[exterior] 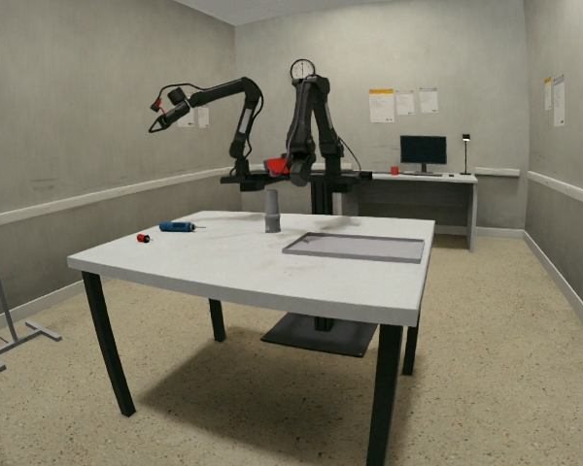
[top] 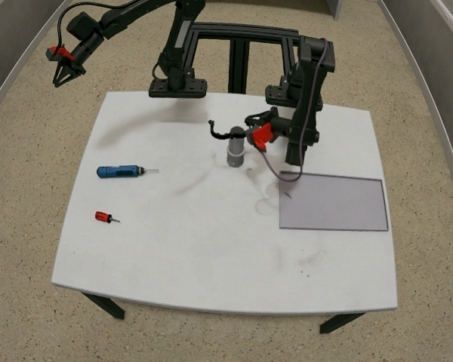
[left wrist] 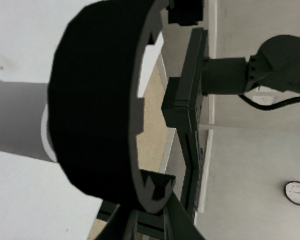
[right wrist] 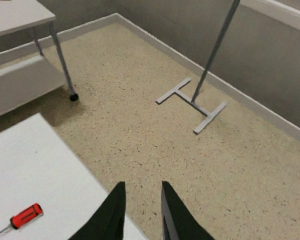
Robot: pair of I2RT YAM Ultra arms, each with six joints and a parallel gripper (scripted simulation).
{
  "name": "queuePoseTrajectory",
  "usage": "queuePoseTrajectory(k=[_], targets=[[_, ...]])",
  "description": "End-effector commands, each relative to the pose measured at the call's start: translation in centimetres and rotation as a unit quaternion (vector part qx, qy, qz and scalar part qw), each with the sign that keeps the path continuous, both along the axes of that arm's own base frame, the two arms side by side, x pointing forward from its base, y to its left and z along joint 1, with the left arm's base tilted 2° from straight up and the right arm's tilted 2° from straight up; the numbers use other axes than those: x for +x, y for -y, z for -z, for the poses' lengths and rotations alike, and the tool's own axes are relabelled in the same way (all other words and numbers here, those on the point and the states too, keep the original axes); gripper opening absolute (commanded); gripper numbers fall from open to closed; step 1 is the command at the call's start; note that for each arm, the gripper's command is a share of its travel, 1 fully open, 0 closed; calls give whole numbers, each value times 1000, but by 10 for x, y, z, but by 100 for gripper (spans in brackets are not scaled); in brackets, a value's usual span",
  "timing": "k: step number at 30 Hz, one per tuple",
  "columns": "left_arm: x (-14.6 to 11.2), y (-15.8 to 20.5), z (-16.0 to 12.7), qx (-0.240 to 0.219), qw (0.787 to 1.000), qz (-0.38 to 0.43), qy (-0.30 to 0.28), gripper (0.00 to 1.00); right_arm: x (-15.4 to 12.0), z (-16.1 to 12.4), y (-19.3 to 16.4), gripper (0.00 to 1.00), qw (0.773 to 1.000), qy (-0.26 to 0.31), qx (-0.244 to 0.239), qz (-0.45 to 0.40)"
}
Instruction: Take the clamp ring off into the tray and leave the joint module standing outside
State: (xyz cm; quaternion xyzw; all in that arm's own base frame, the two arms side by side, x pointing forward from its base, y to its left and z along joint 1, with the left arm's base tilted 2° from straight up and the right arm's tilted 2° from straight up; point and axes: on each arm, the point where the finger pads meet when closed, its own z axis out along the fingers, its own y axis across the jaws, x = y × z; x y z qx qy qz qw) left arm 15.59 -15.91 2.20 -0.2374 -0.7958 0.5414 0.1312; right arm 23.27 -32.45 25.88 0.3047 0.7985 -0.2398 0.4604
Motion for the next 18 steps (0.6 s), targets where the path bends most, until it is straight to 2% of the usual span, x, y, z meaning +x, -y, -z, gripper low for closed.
queuePoseTrajectory(k=[1, 8, 11, 16, 18], targets=[[10, 7, -6, -10, 1000, -6, -3, 6, -17, -68, 12, 20, 994, 66, -77, 45], [18, 11, -6, -11, 1000, -6, -3, 6, -76, -143, 21, 20, 963, 154, -164, 148], [22, 13, -7, -11, 1000, -5, 2, 6, -98, -162, 35, 20, 946, 181, -186, 193], [24, 13, -11, -14, 1000, -5, 14, 6, -98, -162, 35, 20, 946, 181, -186, 193], [24, 14, -6, -11, 1000, -6, -3, 6, -91, -162, 32, 20, 948, 183, -184, 183]])
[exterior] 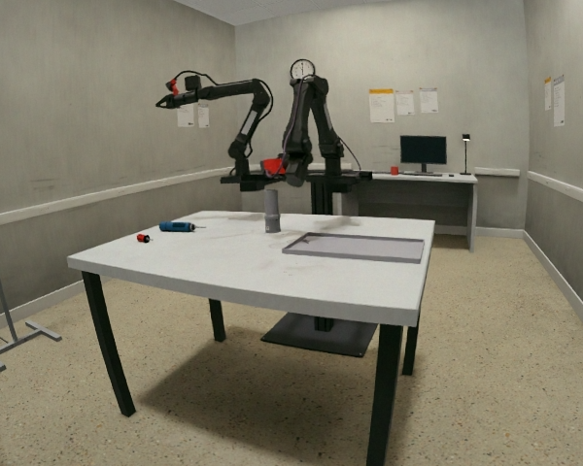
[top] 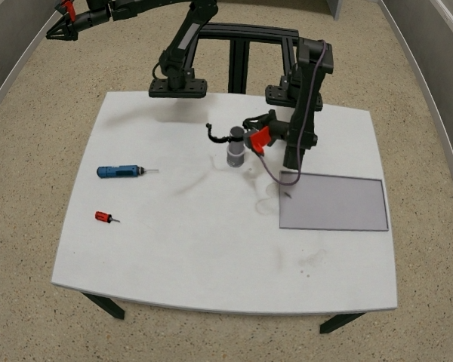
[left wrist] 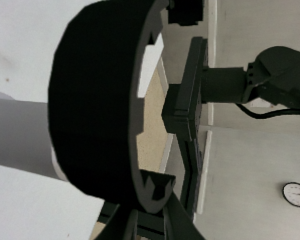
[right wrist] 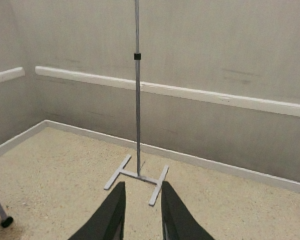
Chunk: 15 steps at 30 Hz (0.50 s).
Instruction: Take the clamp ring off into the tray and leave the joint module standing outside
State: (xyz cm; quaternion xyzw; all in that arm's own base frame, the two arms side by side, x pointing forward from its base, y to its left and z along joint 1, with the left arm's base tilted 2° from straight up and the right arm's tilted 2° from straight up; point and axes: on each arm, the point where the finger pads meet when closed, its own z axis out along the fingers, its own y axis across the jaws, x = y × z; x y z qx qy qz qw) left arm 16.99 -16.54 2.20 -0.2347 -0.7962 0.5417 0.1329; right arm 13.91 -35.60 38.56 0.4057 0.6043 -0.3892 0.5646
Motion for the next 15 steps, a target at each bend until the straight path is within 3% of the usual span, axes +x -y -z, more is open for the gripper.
queuePoseTrajectory(k=[1, 15], targets=[[11, 8, -6, -12, 1000, -5, -1, 6, 3, -35, 1, 20, 999, 26, -39, 2], [24, 13, -12, -16, 1000, -4, 19, 6, 1, -42, -5, 20, 998, 29, -49, 1]])
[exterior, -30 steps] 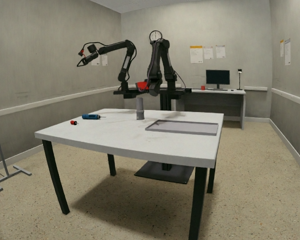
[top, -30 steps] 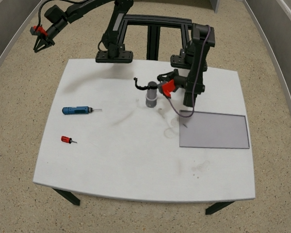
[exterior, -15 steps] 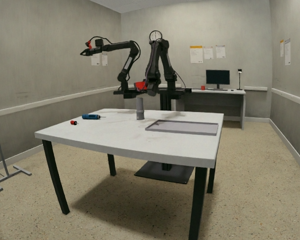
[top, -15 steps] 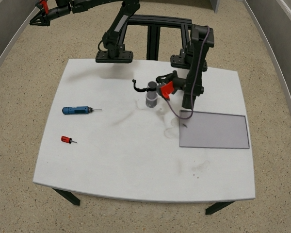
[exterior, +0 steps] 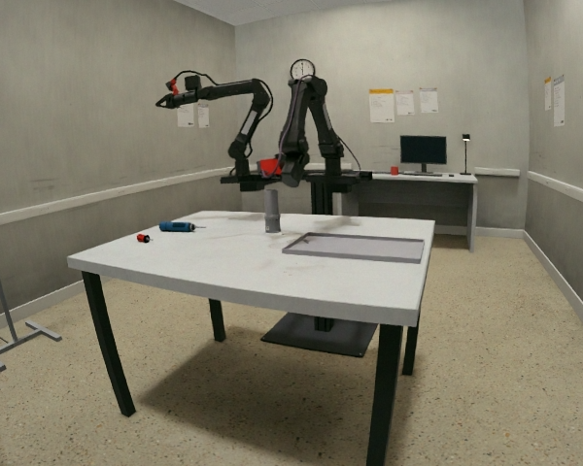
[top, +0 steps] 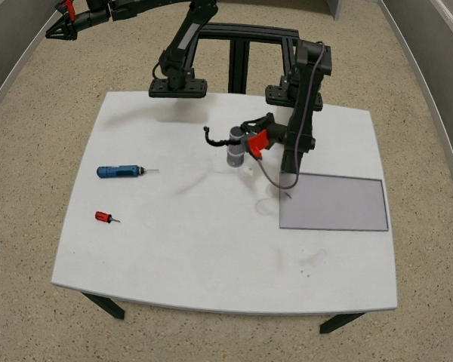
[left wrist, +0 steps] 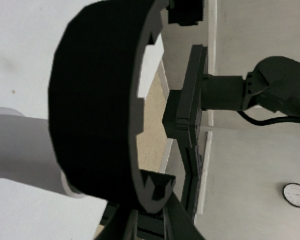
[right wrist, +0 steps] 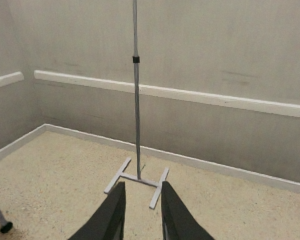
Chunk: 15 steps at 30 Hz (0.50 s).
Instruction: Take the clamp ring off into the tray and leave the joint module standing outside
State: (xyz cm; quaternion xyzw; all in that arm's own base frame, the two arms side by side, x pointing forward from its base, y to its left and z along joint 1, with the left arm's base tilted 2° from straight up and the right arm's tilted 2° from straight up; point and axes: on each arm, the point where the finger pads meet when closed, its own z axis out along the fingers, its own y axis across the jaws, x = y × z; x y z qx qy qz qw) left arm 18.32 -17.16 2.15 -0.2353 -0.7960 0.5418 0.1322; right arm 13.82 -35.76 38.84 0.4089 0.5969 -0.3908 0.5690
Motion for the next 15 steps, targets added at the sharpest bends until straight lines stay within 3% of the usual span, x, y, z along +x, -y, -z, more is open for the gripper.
queuePoseTrajectory(k=[1, 15], targets=[[11, 8, -9, -14, 1000, -4, 8, 6, 2, -39, -7, 20, 999, 21, -45, -3], [25, 13, -13, -16, 1000, -5, 17, 6, 2, -39, -7, 20, 999, 21, -45, -3]])
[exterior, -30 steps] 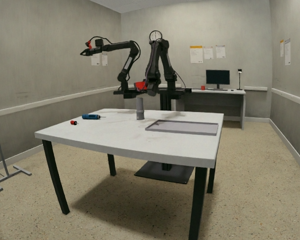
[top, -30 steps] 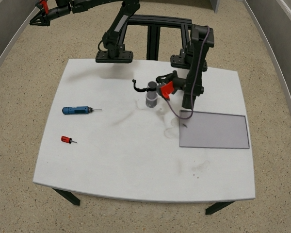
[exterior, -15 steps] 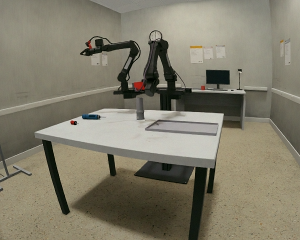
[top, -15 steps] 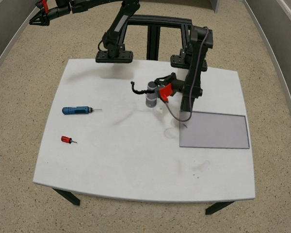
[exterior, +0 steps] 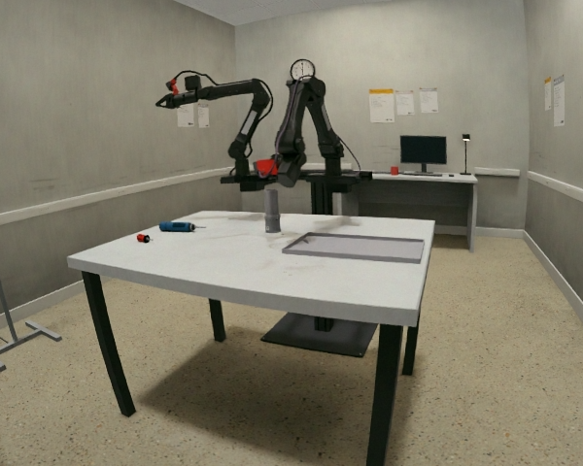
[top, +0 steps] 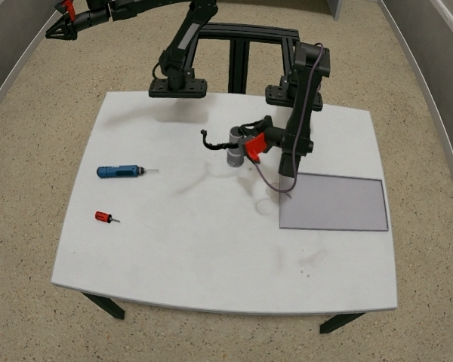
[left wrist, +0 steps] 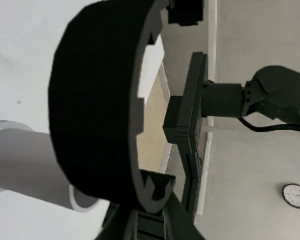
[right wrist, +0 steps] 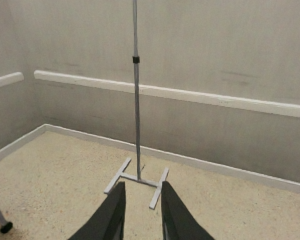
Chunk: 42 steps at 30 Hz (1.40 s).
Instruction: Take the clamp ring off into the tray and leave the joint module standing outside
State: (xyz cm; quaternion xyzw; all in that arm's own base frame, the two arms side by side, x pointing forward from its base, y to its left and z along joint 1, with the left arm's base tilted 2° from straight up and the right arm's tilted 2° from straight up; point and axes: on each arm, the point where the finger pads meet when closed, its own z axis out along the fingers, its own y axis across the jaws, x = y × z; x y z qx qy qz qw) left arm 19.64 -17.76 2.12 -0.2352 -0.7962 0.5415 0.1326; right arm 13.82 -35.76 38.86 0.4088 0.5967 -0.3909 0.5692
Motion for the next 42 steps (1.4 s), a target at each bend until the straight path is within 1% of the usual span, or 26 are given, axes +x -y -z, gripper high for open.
queuePoseTrajectory(k=[1, 4, 9, 13, 16, 19, 21, 26, 31, 33, 36, 38, 42], targets=[[11, 7, -13, -16, 1000, -5, 17, 6, 2, -39, -7, 20, 999, 21, -45, -3], [11, 9, -7, -13, 1000, -5, 0, 6, 2, -39, -7, 20, 999, 21, -45, -3], [18, 12, -10, -14, 1000, -5, 7, 6, 2, -39, -7, 20, 999, 21, -45, -3], [21, 14, -7, -13, 1000, -5, 0, 6, 2, -39, -7, 20, 999, 21, -45, -3], [25, 14, -14, -17, 1000, -4, 18, 6, 2, -39, -7, 20, 999, 21, -45, -3], [25, 14, -14, -17, 1000, -5, 18, 6, 2, -39, -7, 20, 999, 21, -45, -3], [24, 15, -7, -14, 1000, -5, 1, 6, 2, -39, -7, 20, 999, 21, -45, -3], [31, 18, -11, -15, 1000, -5, 8, 6, 2, -39, -7, 20, 999, 21, -45, -3], [36, 21, -7, -14, 1000, -4, 1, 6, 2, -39, -7, 20, 999, 21, -45, -3], [39, 21, -15, -18, 1000, -4, 19, 6, 2, -39, -7, 20, 999, 21, -45, -3], [39, 20, -15, -18, 1000, -5, 19, 6, 2, -39, -7, 20, 999, 21, -45, -3], [38, 22, -8, -14, 1000, -4, 1, 6, 2, -39, -7, 20, 999, 21, -45, -3], [43, 24, -11, -15, 1000, -4, 7, 6, 2, -39, -7, 20, 999, 21, -45, -3]])
